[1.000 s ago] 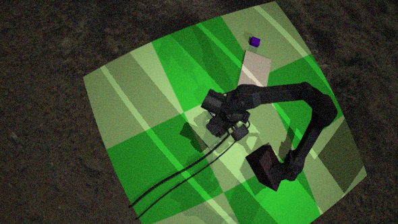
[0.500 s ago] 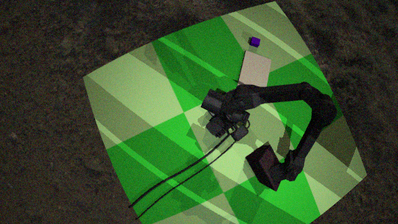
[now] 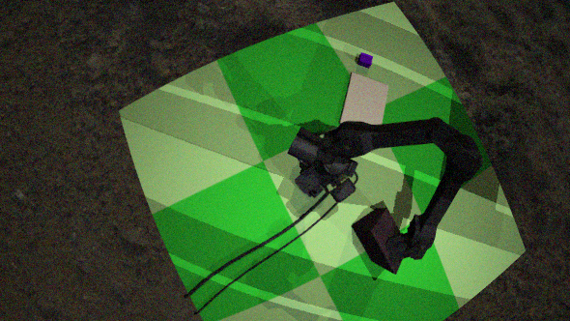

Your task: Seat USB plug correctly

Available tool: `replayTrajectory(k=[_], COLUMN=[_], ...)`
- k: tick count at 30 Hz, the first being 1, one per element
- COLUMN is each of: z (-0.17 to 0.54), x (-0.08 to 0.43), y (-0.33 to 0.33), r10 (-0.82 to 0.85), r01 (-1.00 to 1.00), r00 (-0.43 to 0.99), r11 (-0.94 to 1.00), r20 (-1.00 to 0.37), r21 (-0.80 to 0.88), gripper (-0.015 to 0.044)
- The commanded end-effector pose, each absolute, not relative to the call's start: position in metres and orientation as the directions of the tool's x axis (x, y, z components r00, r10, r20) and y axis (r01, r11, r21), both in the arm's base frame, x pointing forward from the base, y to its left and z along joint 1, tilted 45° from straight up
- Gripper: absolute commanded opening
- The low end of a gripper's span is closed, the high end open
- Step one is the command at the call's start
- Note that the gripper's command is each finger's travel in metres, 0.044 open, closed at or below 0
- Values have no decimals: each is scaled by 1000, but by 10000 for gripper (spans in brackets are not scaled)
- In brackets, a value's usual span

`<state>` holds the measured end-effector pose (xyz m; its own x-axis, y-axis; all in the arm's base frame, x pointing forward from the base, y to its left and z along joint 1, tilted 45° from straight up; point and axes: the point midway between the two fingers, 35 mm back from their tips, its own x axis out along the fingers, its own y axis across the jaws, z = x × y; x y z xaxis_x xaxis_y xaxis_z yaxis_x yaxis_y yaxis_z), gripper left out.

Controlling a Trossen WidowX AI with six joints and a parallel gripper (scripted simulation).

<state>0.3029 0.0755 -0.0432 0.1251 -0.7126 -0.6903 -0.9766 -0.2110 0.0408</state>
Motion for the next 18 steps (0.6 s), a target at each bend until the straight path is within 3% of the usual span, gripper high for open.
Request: replayTrajectory(k=[1, 18], z=[-44, -46], x=[303, 303], y=[75, 73], r10=[-716, -716], r01=[-975, -975], r00=[125, 125], r11=[-216, -216], r20=[-687, -687], r21=[47, 47], gripper=[0, 0])
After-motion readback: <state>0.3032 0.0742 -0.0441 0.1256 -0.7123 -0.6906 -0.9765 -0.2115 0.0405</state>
